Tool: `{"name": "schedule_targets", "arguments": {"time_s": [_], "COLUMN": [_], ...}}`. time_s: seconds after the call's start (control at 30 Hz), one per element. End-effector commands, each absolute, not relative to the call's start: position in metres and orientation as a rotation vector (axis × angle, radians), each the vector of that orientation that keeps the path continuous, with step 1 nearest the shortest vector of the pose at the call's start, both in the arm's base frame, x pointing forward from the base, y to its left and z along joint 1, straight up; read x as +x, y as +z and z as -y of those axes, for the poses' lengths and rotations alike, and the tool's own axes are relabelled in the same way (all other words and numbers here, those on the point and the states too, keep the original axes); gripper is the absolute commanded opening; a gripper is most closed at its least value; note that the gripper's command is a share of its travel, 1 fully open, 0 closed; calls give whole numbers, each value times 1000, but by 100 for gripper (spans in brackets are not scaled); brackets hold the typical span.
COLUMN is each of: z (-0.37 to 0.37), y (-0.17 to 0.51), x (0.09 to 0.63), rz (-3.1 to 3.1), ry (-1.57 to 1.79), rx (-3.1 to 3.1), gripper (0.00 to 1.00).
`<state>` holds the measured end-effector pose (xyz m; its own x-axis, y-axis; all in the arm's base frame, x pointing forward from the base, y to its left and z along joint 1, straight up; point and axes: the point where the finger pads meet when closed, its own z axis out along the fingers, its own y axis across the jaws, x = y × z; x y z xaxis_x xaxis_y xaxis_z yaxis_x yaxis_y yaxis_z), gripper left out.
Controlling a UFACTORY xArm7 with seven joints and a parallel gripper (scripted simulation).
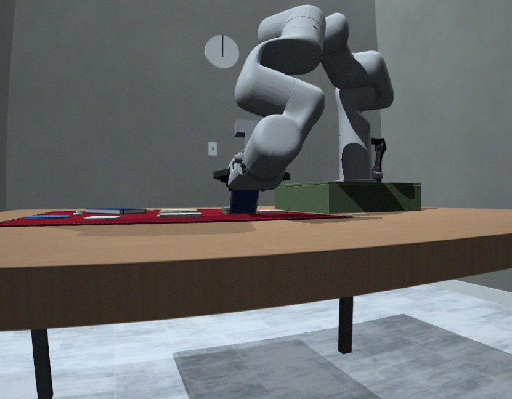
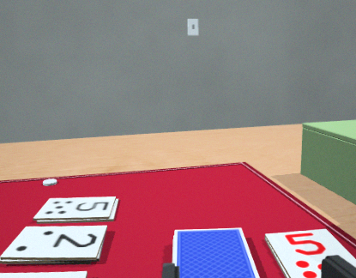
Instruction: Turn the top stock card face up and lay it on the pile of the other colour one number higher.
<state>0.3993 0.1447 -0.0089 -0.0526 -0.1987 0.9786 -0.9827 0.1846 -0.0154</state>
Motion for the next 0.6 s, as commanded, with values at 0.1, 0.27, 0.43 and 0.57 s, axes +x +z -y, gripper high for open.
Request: {"name": "schedule_targets", "arguments": {"time_s": [0.1, 0.27, 0.43, 0.57], "z": [-147, -148, -148, -148], "y": [-9, -9, -10, -10], "x": [401, 401, 401, 401], "rz": [1468, 1468, 1468, 1468], "ry": [994, 994, 994, 994], "rx": [1199, 1199, 1199, 1199], "gripper": [74, 74, 74, 74]}}
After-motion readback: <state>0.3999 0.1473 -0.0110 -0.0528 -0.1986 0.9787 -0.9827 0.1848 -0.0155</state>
